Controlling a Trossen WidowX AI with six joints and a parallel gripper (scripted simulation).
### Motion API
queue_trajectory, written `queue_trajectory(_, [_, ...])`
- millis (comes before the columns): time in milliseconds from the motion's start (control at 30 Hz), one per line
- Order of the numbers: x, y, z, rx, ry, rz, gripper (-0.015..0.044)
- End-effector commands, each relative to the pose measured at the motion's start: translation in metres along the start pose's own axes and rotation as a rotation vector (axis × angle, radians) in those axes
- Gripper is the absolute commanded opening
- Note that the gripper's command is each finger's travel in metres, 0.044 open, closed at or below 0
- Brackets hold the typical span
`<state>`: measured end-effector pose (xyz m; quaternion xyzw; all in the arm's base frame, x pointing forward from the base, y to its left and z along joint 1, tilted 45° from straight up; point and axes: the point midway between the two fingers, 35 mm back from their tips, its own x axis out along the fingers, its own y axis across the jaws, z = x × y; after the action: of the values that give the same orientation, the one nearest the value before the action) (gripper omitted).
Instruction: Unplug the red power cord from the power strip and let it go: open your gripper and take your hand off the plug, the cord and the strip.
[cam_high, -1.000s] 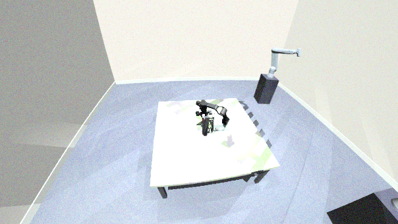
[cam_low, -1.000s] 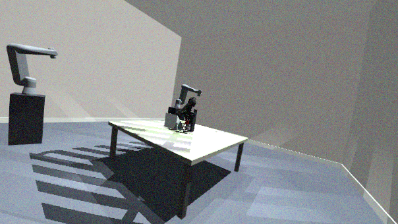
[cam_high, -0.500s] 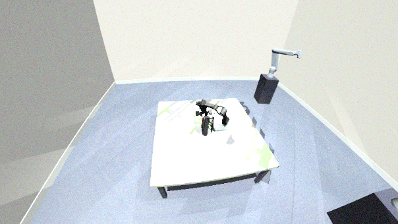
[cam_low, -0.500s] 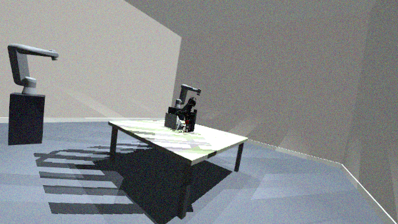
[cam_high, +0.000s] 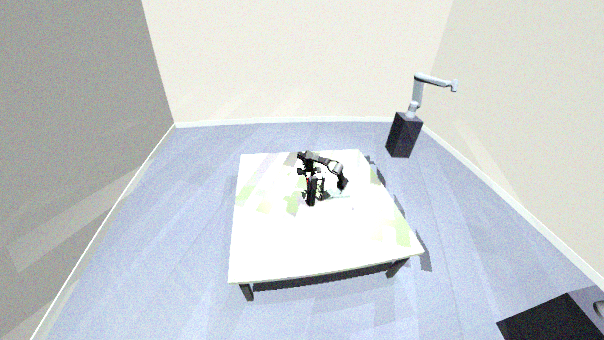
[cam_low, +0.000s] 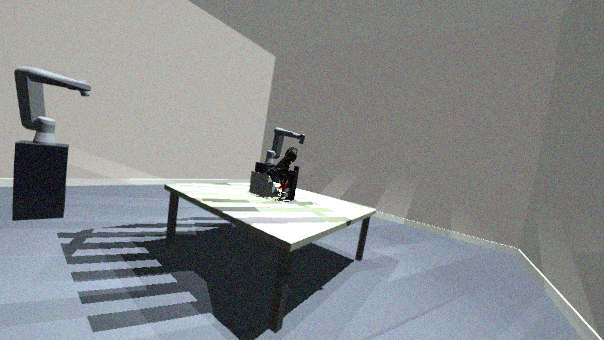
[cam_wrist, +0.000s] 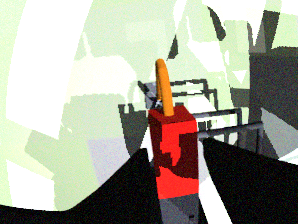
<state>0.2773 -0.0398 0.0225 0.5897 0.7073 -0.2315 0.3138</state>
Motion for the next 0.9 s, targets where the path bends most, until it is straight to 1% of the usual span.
queue_trajectory(0, [0.0, 0.0, -0.001, 0.003, 0.0, 0.002, 0.0236])
queue_trajectory(167, [0.0, 0.0, 0.002, 0.003, -0.001, 0.002, 0.0368])
queue_trajectory(267, [-0.005, 0.001, 0.019, 0.003, -0.003, 0.002, 0.044])
queue_trajectory(367, [-0.011, 0.001, 0.05, 0.002, -0.005, 0.003, 0.044])
queue_trajectory(433, [-0.013, 0.0, 0.059, 0.002, -0.005, 0.003, 0.044])
queue_trajectory(867, [-0.013, 0.0, 0.059, 0.002, -0.005, 0.003, 0.044])
